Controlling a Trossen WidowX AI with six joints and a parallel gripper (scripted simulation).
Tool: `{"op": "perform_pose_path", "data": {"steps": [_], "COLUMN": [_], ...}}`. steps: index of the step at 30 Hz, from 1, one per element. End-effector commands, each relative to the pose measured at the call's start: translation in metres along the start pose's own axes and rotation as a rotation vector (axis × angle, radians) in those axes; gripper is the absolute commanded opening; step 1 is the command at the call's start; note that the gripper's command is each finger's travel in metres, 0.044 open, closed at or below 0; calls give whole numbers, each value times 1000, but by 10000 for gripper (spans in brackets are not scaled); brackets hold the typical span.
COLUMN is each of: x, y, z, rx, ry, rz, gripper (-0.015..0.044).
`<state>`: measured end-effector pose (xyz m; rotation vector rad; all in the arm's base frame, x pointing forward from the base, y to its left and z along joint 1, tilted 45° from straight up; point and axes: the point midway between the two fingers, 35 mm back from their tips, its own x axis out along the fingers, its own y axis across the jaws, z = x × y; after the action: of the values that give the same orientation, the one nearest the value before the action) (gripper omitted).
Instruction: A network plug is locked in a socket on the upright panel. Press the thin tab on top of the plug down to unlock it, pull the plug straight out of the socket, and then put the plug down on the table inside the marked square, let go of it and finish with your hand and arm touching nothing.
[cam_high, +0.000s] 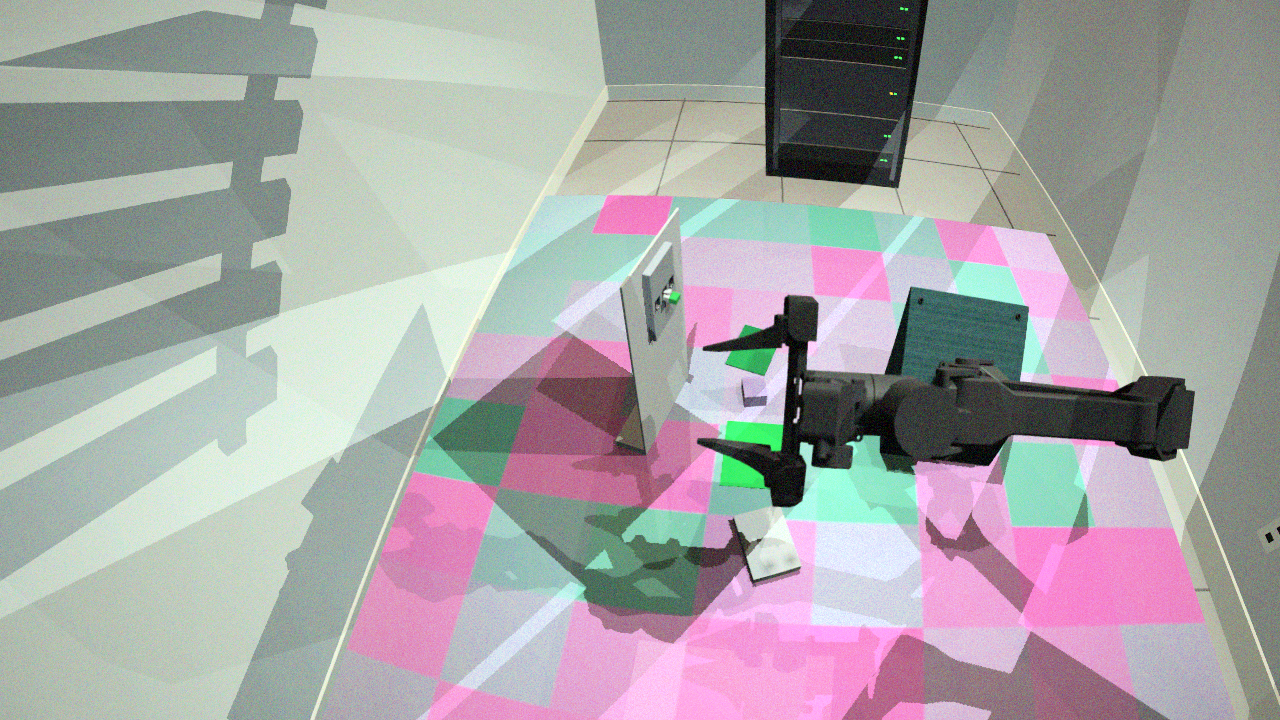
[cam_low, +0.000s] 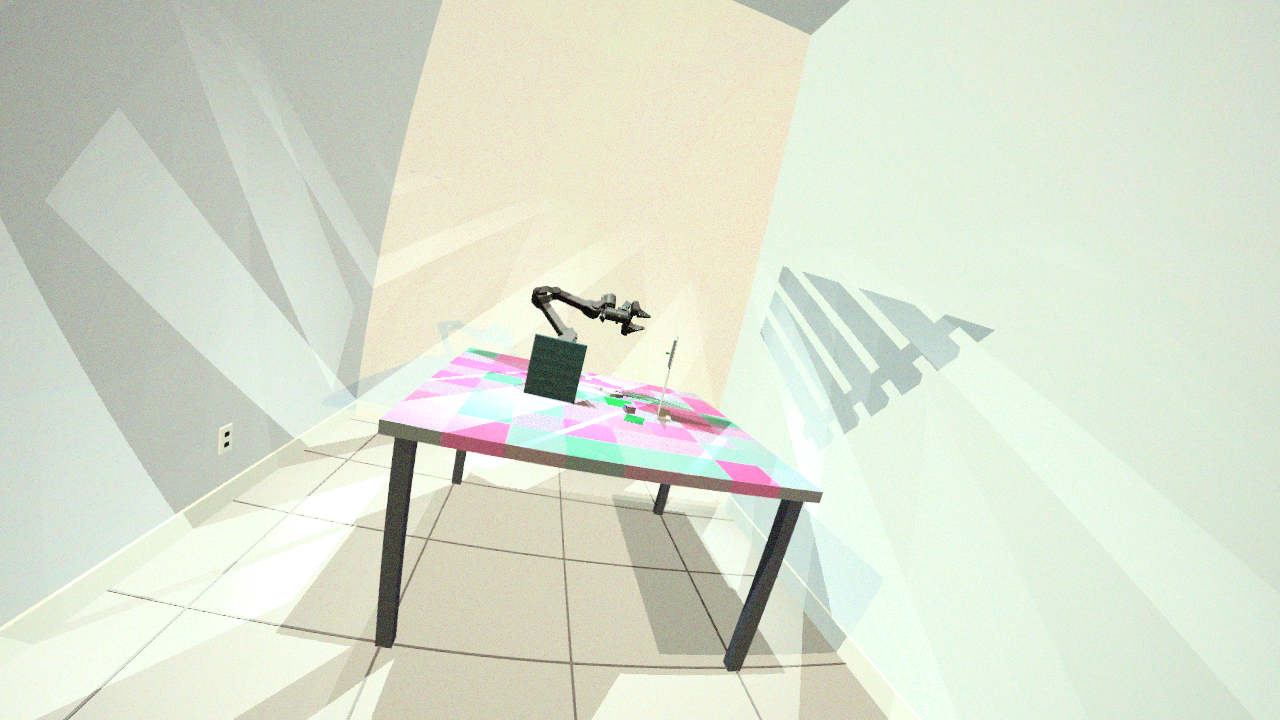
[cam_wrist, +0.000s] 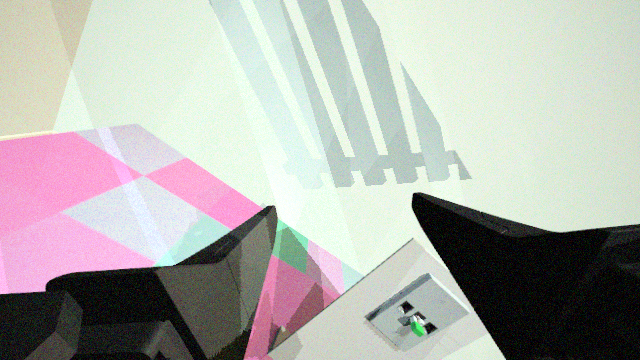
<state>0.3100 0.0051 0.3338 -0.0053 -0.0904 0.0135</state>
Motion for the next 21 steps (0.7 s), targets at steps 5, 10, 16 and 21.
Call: {"op": "perform_pose_path", "data": {"steps": [5,10,16,21], "x": [0,-3,-13,-26], "y": [-8,-21,-35,-47], "z": [-27,-67,-113,-149], "rx": [-98,-243,-420,-570], "ry": [56,145,263,370], "rz": [-47,-106,-160,-190], "gripper": [269,156,156,156]}}
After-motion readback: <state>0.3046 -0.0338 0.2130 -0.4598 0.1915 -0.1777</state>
